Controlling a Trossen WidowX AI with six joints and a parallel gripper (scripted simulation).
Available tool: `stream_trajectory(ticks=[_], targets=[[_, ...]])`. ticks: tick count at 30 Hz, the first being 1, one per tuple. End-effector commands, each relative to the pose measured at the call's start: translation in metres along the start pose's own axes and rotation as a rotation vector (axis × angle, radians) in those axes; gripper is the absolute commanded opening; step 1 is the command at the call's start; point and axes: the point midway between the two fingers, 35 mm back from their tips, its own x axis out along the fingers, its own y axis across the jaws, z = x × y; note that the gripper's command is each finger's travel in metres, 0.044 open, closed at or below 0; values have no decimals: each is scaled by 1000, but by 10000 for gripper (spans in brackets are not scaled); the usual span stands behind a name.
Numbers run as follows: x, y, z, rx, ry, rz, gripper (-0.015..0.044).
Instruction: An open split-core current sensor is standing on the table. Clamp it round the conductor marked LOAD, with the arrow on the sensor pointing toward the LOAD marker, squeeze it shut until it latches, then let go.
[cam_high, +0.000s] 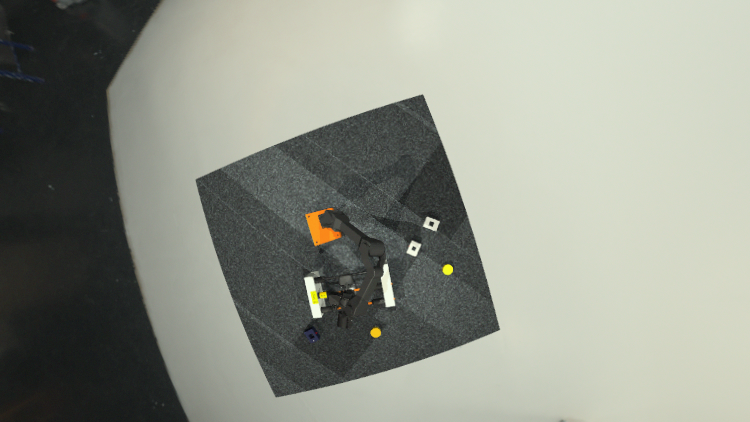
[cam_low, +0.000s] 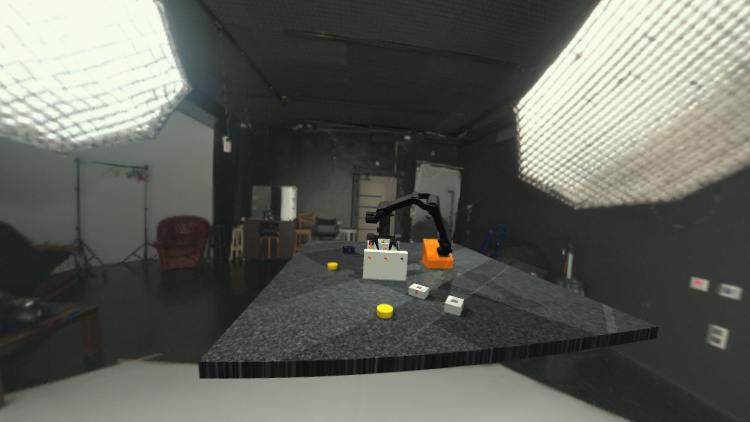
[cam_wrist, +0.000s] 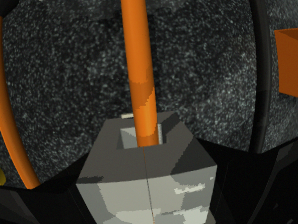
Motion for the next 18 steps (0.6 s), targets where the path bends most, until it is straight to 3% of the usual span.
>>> stream_trajectory(ticks=[1,18], targets=[[0,0,0,0,0,0,243],[0,0,0,0,0,0,130]])
